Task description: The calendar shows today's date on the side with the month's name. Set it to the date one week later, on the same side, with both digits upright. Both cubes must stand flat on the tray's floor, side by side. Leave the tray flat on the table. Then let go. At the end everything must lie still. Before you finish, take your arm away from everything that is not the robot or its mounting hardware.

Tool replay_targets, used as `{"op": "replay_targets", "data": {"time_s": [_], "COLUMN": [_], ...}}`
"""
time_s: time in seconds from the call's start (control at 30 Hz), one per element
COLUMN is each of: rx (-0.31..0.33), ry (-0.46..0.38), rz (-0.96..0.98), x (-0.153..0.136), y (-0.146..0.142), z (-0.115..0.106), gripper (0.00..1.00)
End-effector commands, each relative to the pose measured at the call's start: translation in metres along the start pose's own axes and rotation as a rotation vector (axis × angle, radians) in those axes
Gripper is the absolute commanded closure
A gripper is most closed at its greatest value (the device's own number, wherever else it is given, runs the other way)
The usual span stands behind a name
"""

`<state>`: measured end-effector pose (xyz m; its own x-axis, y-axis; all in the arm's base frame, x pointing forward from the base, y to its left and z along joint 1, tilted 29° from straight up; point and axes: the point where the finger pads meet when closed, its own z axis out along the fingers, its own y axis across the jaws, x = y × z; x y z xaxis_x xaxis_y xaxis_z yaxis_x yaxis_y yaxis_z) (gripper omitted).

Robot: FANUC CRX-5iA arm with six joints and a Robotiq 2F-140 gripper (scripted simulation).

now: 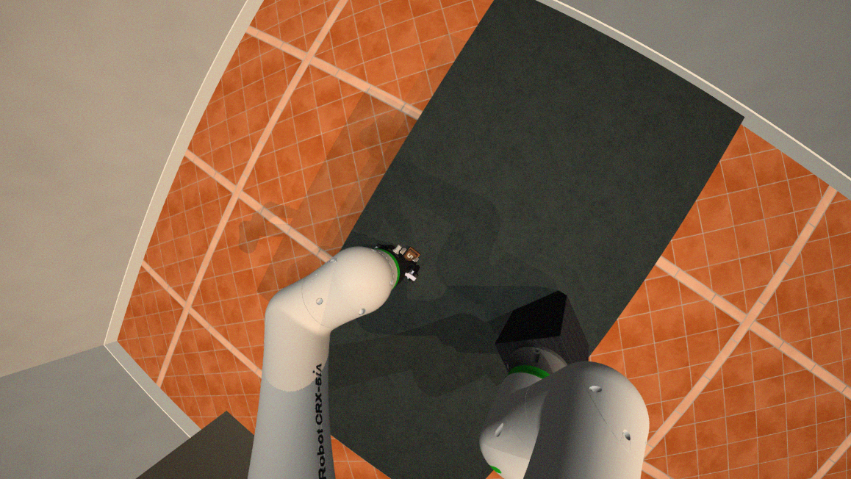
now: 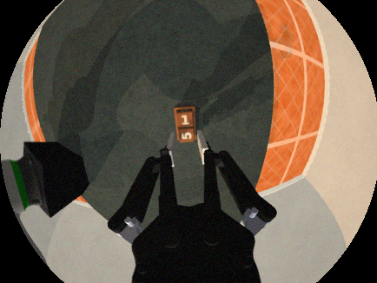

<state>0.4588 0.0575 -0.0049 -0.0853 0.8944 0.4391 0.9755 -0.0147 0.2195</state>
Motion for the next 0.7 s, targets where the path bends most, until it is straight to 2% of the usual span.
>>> {"op": "replay_targets", "data": {"time_s": [0.0, 0.43, 0.67], "rx": [0.000, 0.000, 0.000], "ry": [0.000, 0.000, 0.000], "rz": [0.000, 0.000, 0.000], "x": [0.000, 0.000, 0.000], "y": [0.000, 0.000, 0.000], "z": [0.000, 0.009, 0.021], "gripper": [0.72, 0.72, 0.72]}}
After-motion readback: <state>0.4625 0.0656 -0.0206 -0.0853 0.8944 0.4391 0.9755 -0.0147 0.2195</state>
